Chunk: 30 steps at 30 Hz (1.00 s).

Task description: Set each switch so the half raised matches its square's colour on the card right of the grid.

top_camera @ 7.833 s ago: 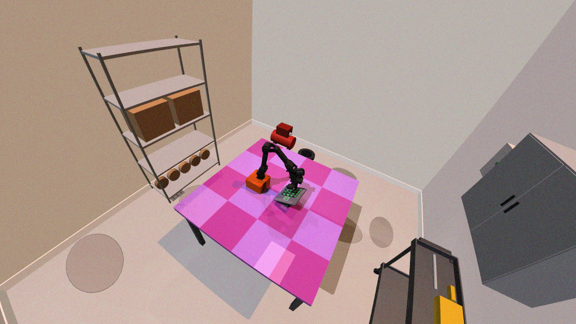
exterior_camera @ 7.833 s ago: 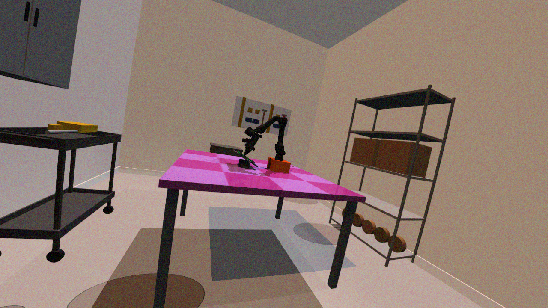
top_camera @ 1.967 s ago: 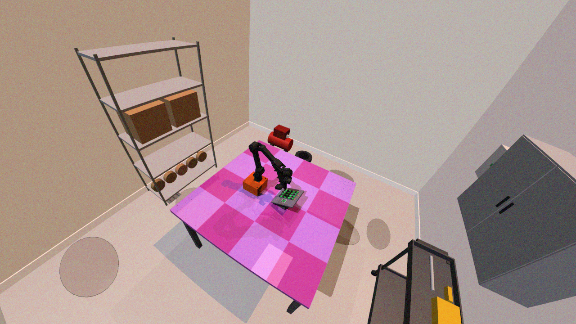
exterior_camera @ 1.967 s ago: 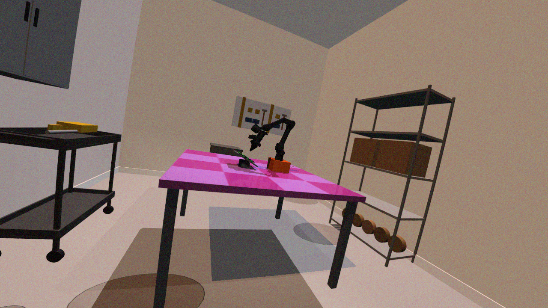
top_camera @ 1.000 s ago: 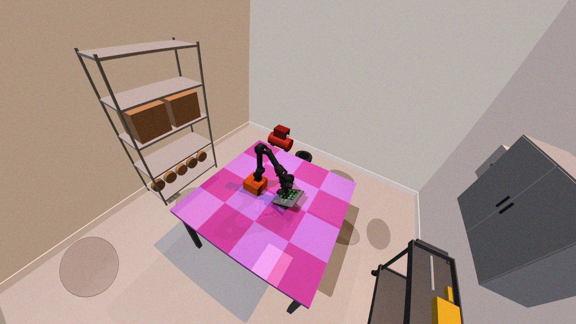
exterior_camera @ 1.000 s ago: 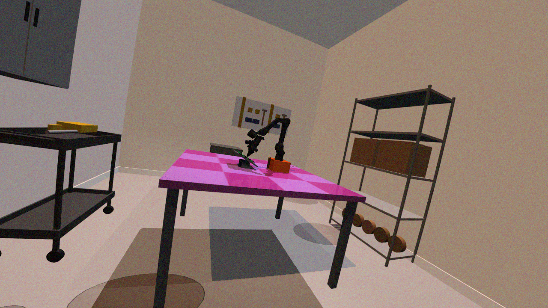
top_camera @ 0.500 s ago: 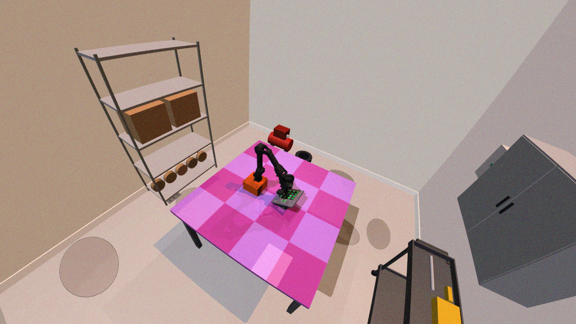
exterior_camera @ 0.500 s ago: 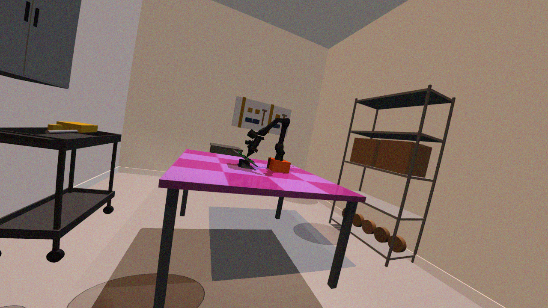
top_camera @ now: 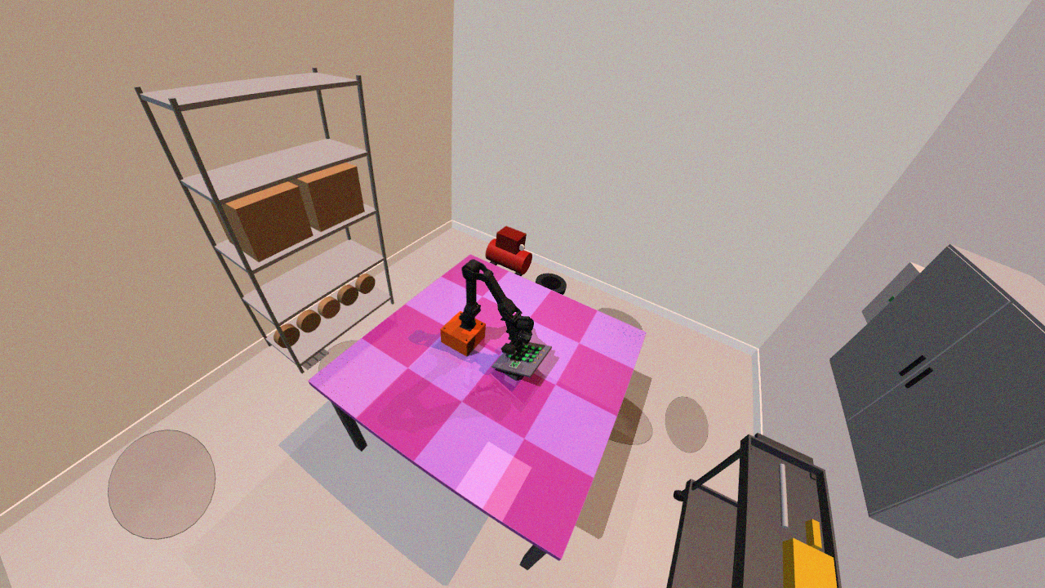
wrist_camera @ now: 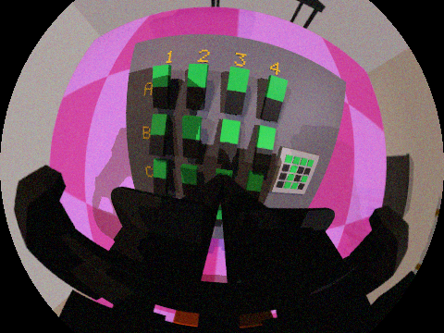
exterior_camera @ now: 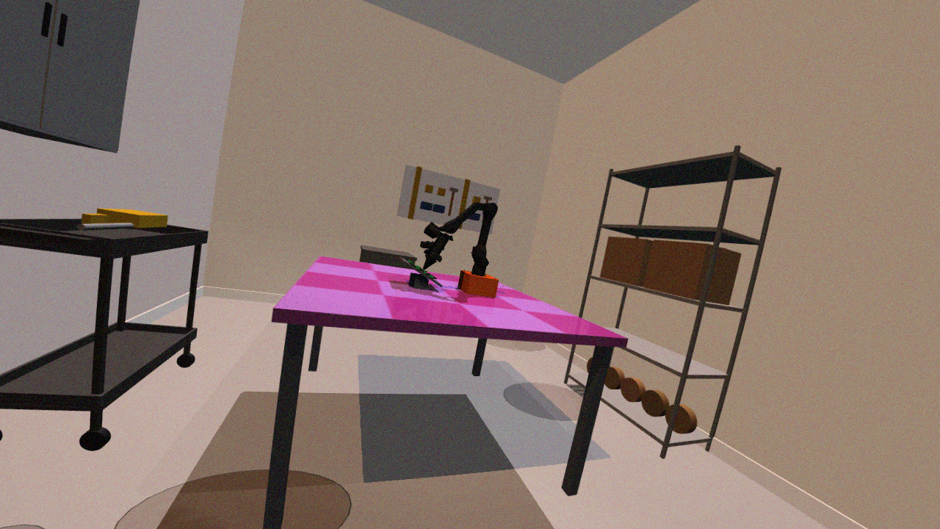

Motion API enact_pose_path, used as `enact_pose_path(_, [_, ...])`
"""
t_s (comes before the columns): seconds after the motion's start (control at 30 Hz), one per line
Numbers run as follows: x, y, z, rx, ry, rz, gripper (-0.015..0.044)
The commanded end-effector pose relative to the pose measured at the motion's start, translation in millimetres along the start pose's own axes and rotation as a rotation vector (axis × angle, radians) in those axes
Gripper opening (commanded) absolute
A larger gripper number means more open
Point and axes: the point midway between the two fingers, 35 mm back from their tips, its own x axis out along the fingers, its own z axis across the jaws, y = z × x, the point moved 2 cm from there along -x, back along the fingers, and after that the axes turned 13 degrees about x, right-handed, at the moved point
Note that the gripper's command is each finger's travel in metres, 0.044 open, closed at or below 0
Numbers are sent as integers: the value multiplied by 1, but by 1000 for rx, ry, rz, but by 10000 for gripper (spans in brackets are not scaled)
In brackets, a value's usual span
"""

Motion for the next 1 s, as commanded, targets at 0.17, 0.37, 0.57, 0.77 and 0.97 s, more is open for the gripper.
enact_pose_path(0.17, [2,1,-1,5,3,1,0])
enact_pose_path(0.37, [3,1,-1,5,3,1,0])
enact_pose_path(0.57, [3,1,-1,5,3,1,0])
enact_pose_path(0.77, [4,1,-1,5,3,1,0])
enact_pose_path(0.97, [5,1,-1,5,3,1,0])
